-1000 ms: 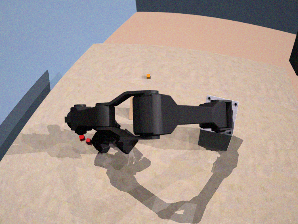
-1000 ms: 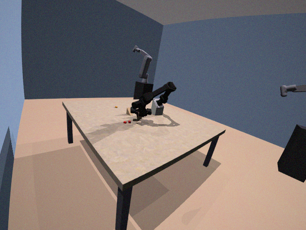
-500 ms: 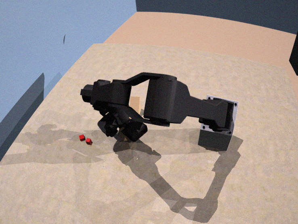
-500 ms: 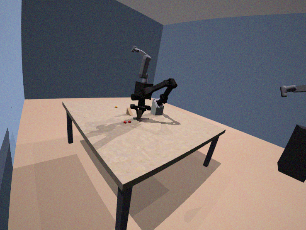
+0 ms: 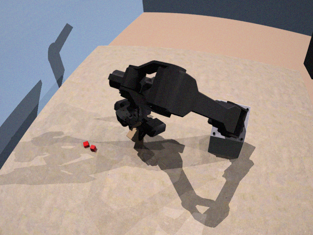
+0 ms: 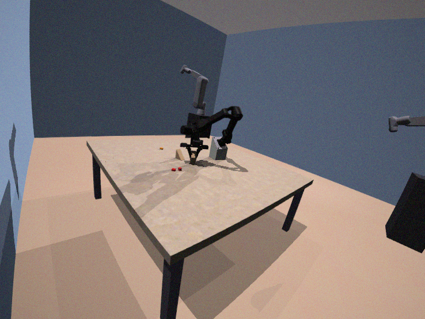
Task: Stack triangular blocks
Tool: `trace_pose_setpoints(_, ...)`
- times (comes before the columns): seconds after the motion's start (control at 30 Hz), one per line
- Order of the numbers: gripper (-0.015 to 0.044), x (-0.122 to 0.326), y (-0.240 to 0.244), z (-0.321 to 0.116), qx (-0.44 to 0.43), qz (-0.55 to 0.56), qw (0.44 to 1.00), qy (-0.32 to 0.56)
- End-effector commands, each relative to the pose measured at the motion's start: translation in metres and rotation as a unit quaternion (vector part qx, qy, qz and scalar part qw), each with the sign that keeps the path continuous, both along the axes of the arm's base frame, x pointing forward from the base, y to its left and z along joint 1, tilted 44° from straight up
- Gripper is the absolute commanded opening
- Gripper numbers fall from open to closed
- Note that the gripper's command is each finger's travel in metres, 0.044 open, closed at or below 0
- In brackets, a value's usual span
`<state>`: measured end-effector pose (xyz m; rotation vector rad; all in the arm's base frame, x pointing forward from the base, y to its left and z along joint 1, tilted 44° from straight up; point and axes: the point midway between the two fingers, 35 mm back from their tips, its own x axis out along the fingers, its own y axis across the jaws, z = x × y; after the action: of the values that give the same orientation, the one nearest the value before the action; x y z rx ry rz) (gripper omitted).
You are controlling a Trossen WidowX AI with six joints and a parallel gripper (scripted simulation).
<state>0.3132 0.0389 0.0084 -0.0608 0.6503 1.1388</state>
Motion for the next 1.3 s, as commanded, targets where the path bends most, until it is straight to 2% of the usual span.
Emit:
trace_pose_setpoints(0.0,0.0,-0.006,-0.005,-0.006,0.053,-0.017,0.998,-0.027)
trace_pose_setpoints(0.27,0.0,-0.013,-0.012,-0.018,0.142,-0.046,0.986,-0.073)
trace_pose_setpoints(0.3,0.0026,-0.008,-0.009,-0.013,0.101,-0.032,0.993,-0.051)
trace_pose_setpoints(0.83,0.044,-0.008,-0.009,-0.013,0.101,-0.032,0.993,-0.051)
trace_pose_setpoints(1.1,0.044,-0.008,-0.01,-0.012,0.1,-0.032,0.993,-0.051)
trace_pose_setpoints(1.27,0.044,-0.009,-0.04,0.01,0.091,-0.034,0.994,-0.049)
